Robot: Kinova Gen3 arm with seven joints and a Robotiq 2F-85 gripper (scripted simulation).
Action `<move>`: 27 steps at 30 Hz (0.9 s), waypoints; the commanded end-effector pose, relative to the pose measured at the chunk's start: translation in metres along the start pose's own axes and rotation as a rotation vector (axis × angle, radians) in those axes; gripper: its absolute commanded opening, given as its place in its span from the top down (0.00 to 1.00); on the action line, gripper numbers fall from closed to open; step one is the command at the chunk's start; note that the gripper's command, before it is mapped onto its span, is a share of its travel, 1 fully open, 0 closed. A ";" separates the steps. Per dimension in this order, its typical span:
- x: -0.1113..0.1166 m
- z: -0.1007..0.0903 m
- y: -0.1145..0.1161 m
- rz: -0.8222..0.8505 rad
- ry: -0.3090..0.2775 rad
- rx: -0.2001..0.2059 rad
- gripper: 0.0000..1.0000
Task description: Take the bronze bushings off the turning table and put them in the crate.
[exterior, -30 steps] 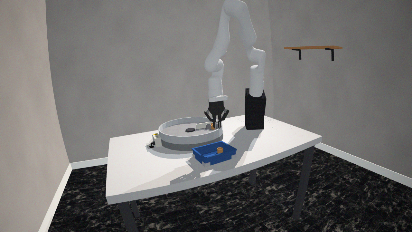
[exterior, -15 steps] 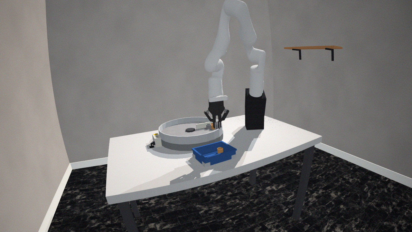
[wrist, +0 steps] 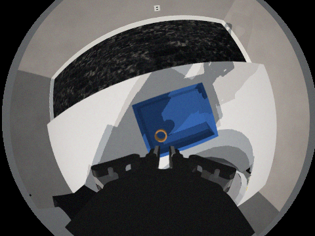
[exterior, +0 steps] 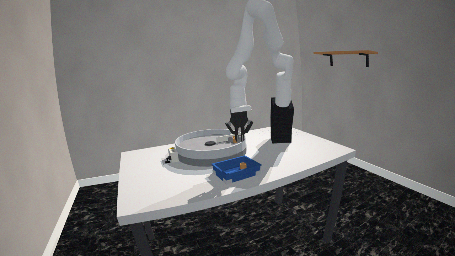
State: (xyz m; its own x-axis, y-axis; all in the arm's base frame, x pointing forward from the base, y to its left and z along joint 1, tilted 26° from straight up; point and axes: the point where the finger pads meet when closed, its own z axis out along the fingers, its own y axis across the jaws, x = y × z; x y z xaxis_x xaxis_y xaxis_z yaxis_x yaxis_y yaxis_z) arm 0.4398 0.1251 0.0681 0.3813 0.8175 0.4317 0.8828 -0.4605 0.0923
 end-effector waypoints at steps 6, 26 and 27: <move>0.000 -0.001 0.000 0.000 0.001 -0.001 0.84; -0.088 0.005 -0.005 -0.085 0.002 -0.003 0.86; -0.099 0.005 -0.005 -0.095 0.002 -0.003 0.86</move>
State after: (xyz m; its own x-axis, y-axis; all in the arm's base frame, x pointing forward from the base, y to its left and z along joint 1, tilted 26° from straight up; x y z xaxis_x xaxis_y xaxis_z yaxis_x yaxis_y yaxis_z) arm 0.4126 0.0709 0.0355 0.3151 0.8377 0.4460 0.9026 -0.4097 0.1320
